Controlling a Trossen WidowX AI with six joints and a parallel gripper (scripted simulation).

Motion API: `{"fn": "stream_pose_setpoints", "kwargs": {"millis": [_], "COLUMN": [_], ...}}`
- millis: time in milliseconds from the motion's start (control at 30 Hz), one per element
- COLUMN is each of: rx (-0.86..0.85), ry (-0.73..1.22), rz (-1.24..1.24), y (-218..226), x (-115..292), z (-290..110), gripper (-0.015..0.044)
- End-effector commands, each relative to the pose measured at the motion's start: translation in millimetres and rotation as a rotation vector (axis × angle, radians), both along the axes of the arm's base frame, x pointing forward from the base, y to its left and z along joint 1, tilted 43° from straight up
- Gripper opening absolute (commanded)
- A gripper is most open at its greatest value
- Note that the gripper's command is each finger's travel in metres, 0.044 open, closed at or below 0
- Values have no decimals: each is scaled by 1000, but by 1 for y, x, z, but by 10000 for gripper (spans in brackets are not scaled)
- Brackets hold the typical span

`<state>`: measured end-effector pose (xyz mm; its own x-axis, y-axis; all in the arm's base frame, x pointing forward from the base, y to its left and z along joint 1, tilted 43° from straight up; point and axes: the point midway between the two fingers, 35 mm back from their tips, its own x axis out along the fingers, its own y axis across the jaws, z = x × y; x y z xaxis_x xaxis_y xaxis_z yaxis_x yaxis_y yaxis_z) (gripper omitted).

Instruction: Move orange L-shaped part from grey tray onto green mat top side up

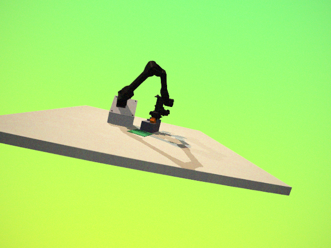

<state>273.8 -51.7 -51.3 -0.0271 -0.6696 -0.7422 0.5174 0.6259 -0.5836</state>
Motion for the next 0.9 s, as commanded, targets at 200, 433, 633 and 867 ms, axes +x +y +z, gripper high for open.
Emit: {"fn": "stream_pose_setpoints", "kwargs": {"millis": [200, 433, 633, 867], "rx": [-7, -7, -1, -5], "ry": [12, 12, 1, 10], "rz": [1, 1, 5, 1], "y": [-5, -5, -1, 11], "x": [-4, -4, 0, 3], "z": [-3, -3, -2, 0], "gripper": [180, 180, 180, 180]}}
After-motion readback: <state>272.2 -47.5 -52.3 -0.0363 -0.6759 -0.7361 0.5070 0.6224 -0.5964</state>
